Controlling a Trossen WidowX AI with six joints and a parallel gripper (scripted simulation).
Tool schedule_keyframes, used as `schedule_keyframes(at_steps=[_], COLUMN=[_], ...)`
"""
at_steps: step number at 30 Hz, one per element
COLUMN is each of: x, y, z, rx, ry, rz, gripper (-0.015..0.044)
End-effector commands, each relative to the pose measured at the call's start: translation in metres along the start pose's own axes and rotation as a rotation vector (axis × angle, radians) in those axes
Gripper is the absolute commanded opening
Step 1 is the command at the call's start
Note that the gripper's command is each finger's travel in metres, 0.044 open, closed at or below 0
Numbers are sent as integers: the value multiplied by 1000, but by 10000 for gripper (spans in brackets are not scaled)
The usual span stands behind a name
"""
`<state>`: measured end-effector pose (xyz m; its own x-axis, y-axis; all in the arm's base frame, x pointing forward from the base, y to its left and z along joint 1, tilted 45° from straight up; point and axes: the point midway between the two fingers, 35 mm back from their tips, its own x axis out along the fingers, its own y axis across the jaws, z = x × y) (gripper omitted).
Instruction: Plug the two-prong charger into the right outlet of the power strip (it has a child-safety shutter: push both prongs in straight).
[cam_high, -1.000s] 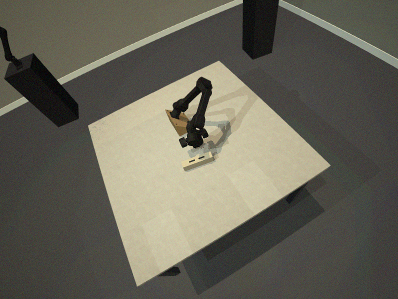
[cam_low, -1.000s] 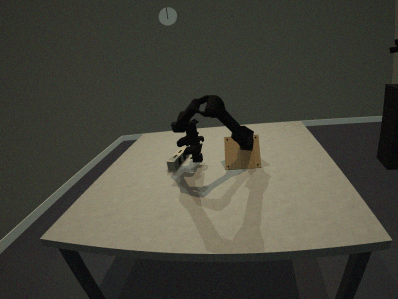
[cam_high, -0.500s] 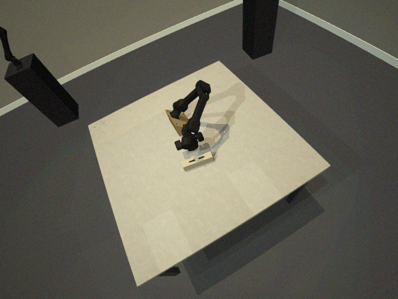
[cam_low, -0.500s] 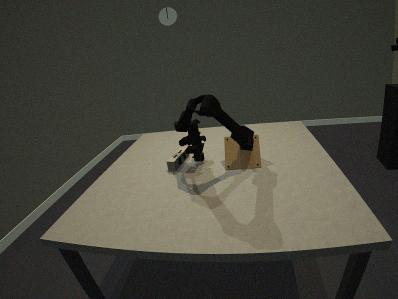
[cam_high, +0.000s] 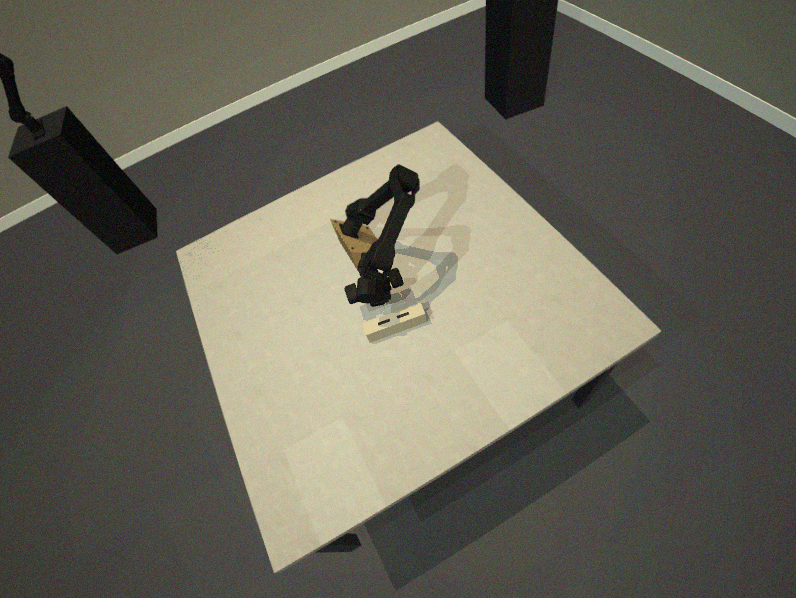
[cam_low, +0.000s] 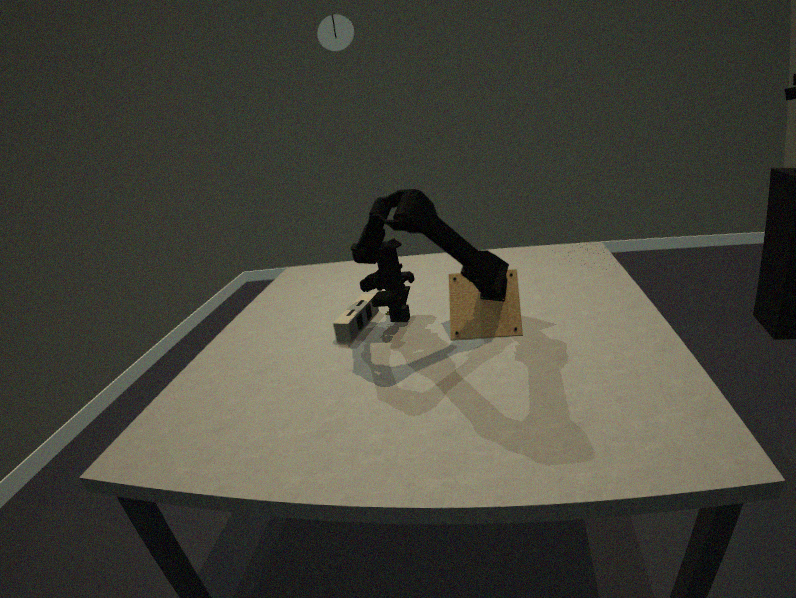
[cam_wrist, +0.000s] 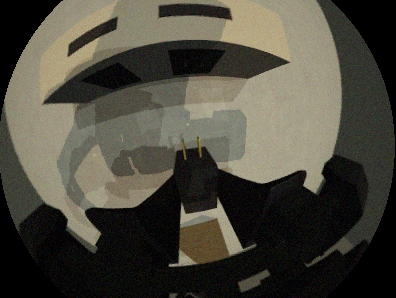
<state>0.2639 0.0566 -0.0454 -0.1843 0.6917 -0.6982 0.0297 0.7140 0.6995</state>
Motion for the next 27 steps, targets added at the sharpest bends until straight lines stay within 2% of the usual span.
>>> schedule_keyframes(at_steps=[1,27], x=[-1,-2], y=[-2,-7], z=[7,35], rx=[-1,4], ry=[-3,-4], rz=[-4,-3], gripper=[0,0])
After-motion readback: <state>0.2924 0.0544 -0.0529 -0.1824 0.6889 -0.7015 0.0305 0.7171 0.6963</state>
